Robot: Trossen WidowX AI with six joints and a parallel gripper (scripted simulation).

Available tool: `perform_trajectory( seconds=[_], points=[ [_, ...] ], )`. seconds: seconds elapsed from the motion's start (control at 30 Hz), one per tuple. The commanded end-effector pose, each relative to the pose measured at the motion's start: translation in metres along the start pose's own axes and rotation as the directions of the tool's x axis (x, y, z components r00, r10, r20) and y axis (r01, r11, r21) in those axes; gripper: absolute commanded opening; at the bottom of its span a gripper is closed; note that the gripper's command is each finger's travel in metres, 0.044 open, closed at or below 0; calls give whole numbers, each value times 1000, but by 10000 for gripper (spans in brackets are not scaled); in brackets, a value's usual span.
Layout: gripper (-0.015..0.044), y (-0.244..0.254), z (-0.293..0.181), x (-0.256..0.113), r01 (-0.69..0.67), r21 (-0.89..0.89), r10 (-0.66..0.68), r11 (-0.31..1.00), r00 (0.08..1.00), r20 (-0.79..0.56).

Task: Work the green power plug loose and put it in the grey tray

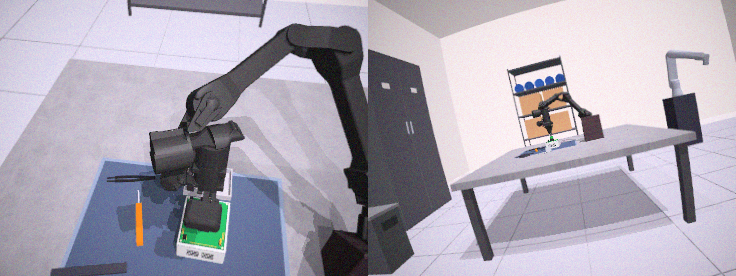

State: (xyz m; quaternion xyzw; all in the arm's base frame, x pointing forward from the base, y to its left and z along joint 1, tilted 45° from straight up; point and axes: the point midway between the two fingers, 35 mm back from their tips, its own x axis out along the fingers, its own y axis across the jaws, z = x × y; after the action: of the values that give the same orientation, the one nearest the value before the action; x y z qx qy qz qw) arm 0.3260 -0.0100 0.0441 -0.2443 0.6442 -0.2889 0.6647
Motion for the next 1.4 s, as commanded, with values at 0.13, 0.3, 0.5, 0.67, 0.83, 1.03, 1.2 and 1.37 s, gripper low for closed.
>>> perform_trajectory(
  seconds=[0.13,0.3,0.5,0.67,0.83,1.03,1.2,1.37],
  points=[
    [92,0,1,1,5,-6,-5,1000,1000,6],
    [0,0,1,1,5,-6,-5,1000,1000,6],
    [0,0,1,1,5,-6,-5,1000,1000,6],
    [0,0,1,-4,5,-6,-5,1000,1000,6],
    [0,3,0,-16,36,-6,-36,999,999,7],
    [0,8,0,-20,89,-5,-89,996,996,7],
    [0,-3,1,-21,-33,-6,33,999,999,6],
    [0,-11,1,-23,-130,-7,130,992,992,5]
  ],
)
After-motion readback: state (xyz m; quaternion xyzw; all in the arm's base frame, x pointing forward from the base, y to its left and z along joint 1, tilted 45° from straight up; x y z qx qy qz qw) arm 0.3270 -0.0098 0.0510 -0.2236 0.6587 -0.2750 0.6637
